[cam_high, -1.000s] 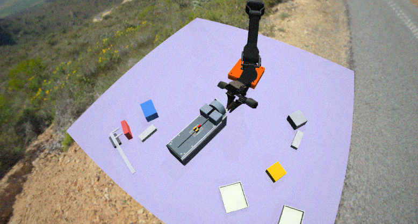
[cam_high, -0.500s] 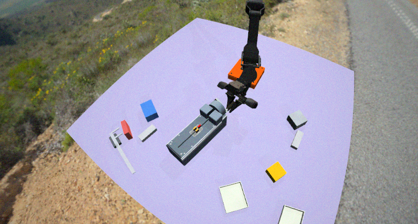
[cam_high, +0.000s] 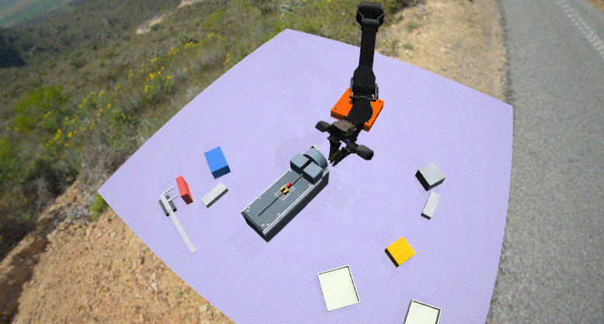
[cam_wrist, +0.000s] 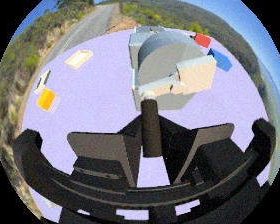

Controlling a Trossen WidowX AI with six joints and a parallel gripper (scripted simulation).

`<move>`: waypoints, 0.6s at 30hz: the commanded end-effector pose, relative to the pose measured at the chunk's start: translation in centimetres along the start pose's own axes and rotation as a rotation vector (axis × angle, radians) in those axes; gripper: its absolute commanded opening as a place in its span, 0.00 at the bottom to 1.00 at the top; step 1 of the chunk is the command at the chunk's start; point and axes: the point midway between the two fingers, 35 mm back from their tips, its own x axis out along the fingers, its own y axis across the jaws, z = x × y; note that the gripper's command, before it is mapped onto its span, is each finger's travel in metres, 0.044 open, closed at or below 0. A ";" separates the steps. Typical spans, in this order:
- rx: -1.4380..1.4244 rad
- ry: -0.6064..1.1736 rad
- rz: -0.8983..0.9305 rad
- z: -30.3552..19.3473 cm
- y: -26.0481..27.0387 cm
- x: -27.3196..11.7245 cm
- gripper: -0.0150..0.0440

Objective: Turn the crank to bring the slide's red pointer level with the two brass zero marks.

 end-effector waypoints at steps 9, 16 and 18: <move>0.000 0.001 0.000 0.0 0.0 0.0 0.79; 0.000 0.001 0.000 0.2 0.0 -0.2 1.00; 0.000 0.000 0.000 0.9 0.1 -0.8 1.00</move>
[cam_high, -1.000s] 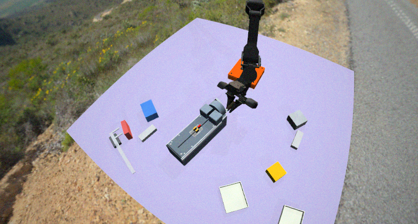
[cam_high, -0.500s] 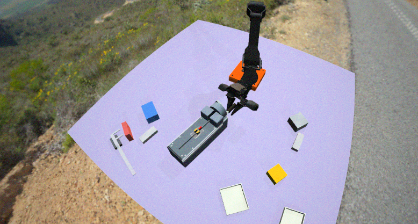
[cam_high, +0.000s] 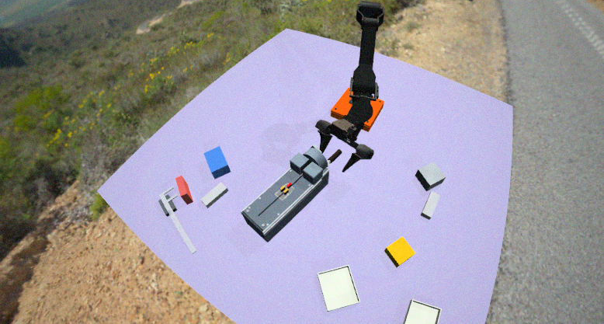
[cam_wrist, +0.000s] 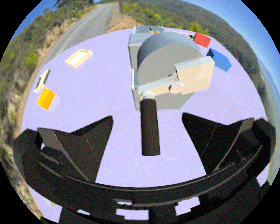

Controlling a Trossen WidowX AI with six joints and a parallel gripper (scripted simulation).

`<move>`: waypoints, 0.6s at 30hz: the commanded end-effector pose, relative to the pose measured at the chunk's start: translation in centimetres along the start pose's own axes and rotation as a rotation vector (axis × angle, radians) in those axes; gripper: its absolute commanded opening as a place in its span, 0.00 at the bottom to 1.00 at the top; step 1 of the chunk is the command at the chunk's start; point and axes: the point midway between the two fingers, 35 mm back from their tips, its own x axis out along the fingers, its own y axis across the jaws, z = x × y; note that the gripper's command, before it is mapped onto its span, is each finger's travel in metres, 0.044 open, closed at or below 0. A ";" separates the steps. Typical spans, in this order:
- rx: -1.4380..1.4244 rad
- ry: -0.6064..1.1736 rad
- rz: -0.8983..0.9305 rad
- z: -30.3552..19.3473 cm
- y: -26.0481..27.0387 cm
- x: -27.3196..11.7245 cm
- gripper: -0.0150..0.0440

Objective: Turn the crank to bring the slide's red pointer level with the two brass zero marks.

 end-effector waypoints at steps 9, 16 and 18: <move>0.004 -0.008 0.004 3.3 0.2 -2.9 1.00; 0.005 -0.011 0.005 6.7 0.4 -5.6 1.00; 0.005 -0.011 0.005 7.6 0.4 -6.6 1.00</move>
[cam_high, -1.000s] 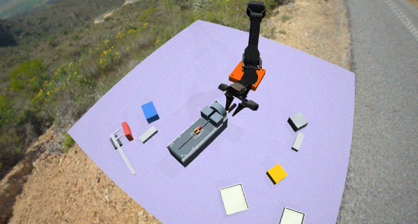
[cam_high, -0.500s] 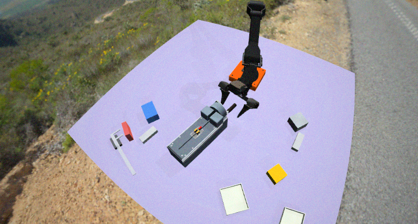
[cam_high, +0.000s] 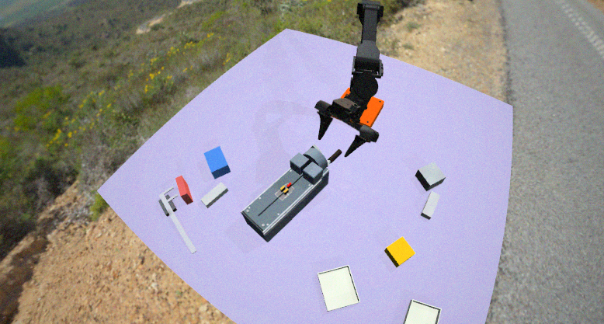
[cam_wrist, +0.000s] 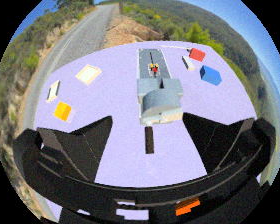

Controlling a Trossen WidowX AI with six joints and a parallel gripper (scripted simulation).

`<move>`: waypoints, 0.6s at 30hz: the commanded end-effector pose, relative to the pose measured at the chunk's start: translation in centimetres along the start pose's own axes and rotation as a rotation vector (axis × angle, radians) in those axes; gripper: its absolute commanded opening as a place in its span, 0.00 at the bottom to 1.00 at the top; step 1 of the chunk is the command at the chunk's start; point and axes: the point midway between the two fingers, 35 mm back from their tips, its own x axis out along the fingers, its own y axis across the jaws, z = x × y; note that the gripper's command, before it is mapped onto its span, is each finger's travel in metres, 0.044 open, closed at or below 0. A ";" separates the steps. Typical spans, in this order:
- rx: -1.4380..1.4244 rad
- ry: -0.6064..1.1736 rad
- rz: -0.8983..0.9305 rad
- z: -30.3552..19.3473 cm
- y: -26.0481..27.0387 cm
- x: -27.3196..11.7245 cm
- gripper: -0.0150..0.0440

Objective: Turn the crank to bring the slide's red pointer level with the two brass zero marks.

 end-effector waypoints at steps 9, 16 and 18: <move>-0.001 -0.001 0.002 3.8 -0.3 -4.3 1.00; -0.055 0.024 0.038 7.0 -0.8 -1.7 1.00; -0.072 0.028 0.050 8.0 -1.1 -0.8 1.00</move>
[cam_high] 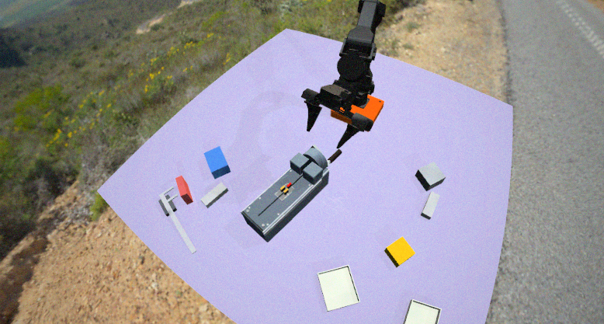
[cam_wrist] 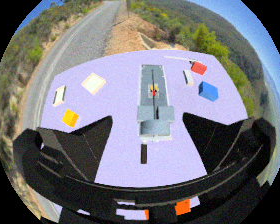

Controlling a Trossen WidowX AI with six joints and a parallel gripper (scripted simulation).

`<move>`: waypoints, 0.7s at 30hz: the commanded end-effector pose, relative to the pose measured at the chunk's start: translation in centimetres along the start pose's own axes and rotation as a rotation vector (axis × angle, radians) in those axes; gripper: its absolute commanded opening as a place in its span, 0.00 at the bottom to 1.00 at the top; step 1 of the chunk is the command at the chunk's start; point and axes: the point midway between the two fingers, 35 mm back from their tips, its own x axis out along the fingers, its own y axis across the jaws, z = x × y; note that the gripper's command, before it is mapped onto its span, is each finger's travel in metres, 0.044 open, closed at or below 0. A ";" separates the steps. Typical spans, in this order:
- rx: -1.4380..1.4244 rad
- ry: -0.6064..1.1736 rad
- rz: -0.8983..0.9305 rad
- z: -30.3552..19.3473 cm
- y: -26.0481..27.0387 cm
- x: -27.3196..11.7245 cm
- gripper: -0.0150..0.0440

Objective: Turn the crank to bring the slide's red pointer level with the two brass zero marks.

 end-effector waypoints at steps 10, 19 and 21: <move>-0.106 -0.001 0.077 5.9 -4.0 5.6 1.00; -0.120 -0.006 0.085 4.6 -4.7 8.5 1.00; -0.120 -0.006 0.085 3.6 -4.7 9.5 1.00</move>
